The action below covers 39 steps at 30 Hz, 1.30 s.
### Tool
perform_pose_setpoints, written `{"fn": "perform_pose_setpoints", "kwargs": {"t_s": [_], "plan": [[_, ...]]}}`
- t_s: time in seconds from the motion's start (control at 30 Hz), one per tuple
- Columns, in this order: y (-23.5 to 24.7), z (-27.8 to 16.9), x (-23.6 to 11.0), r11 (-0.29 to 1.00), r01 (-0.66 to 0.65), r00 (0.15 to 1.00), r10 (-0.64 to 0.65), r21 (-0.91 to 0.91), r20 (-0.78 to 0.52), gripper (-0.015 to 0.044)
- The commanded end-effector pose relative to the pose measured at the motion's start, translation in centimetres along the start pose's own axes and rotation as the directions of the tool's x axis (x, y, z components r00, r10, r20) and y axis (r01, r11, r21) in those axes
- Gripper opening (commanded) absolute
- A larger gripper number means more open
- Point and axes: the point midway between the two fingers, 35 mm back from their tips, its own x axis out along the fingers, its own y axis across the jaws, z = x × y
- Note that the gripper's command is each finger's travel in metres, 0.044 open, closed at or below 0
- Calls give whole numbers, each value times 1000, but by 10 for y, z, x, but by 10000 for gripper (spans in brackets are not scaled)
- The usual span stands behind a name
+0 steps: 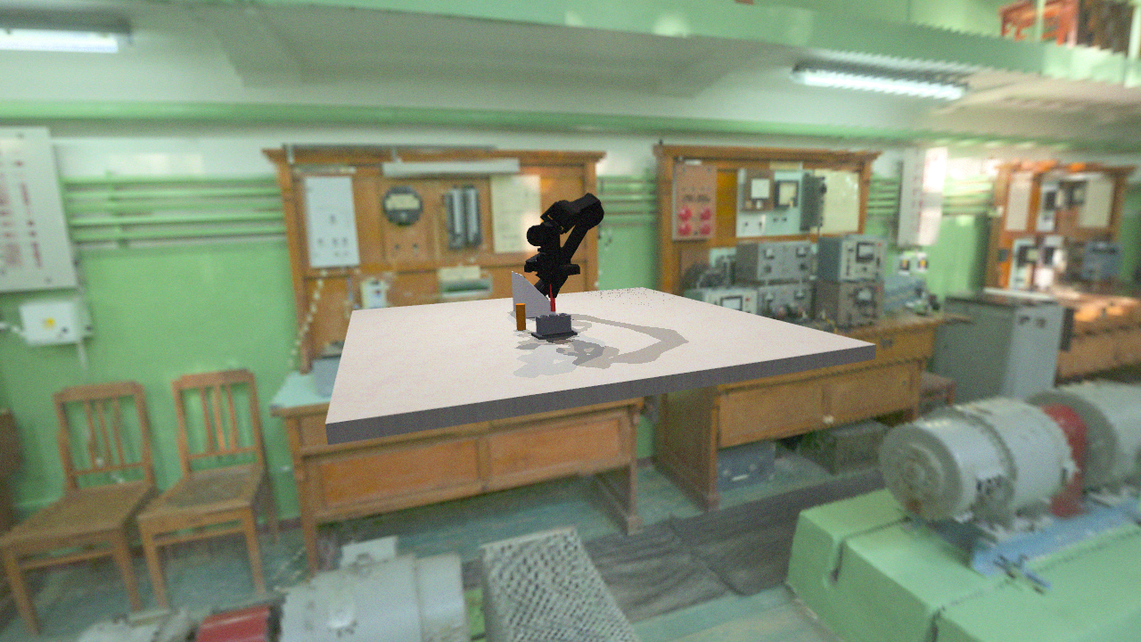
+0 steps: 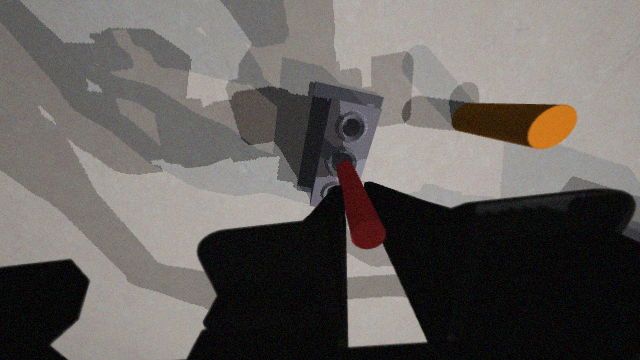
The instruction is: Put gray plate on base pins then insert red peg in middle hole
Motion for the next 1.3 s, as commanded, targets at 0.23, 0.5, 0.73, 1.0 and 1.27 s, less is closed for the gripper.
{"fn": "perform_pose_setpoints", "kwargs": {"t_s": [0.23, 0.5, 0.73, 1.0, 1.27], "plan": [[1, 0, 3, 1000, 0, 1000, 0, -2, 2, 0], [3, 1, 13, 1000, -2, 1000, 2, -10, 7, 0], [2, 0, 13, 1000, 4, 1000, -4, -13, 4, 0], [2, 0, 14, 1000, 4, 1000, -4, -13, 4, 0], [1, 0, 15, 1000, 5, 1000, -5, -11, 2, 0]]}}
